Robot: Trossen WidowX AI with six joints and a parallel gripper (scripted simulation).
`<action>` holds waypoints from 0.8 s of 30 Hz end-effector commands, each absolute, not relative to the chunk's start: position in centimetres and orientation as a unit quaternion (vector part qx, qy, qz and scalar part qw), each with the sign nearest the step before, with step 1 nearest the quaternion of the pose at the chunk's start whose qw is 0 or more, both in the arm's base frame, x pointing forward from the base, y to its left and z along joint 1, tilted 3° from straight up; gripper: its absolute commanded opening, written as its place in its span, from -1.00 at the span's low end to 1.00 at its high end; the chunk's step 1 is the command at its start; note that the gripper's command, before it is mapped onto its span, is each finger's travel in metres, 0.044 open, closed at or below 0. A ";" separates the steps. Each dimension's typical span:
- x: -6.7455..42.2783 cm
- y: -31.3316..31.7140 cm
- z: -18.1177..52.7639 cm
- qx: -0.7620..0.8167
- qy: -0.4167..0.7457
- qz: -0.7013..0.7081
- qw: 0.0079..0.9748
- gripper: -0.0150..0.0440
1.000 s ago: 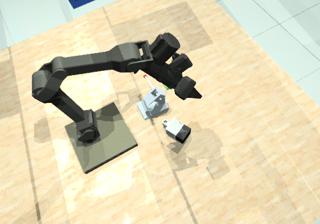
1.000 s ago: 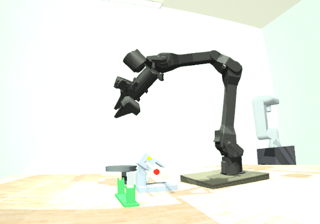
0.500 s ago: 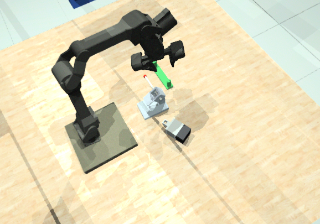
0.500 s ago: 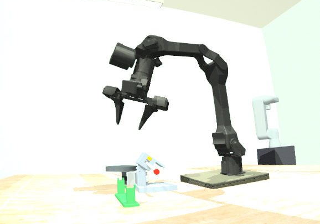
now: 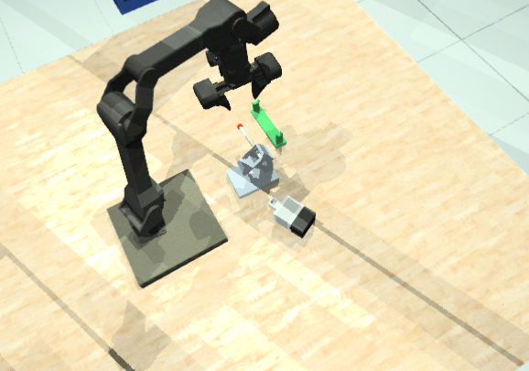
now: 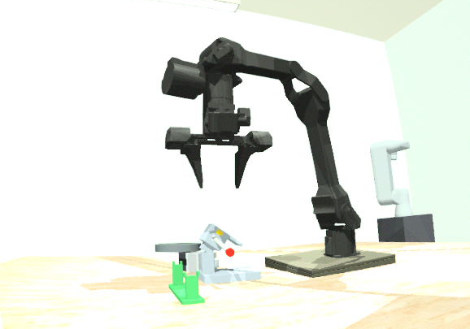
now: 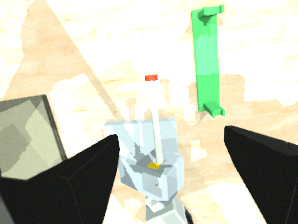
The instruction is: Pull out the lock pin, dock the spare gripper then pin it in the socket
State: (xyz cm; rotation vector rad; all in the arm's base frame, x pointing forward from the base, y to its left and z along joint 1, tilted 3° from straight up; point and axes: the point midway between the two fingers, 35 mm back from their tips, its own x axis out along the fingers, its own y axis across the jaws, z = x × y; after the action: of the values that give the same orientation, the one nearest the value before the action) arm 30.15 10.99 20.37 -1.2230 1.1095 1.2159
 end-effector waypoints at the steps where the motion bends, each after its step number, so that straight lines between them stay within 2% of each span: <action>1: 30.0 11.2 19.8 -0.509 0.461 0.515 0.513 0.53; 10: 29.9 10.9 13.4 -0.509 0.461 0.515 0.513 0.53; 24: 30.1 11.0 11.6 -0.509 0.461 0.515 0.513 0.53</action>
State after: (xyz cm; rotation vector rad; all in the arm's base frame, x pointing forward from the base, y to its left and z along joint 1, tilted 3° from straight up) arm 30.14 10.91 12.34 -1.2276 1.1087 1.2300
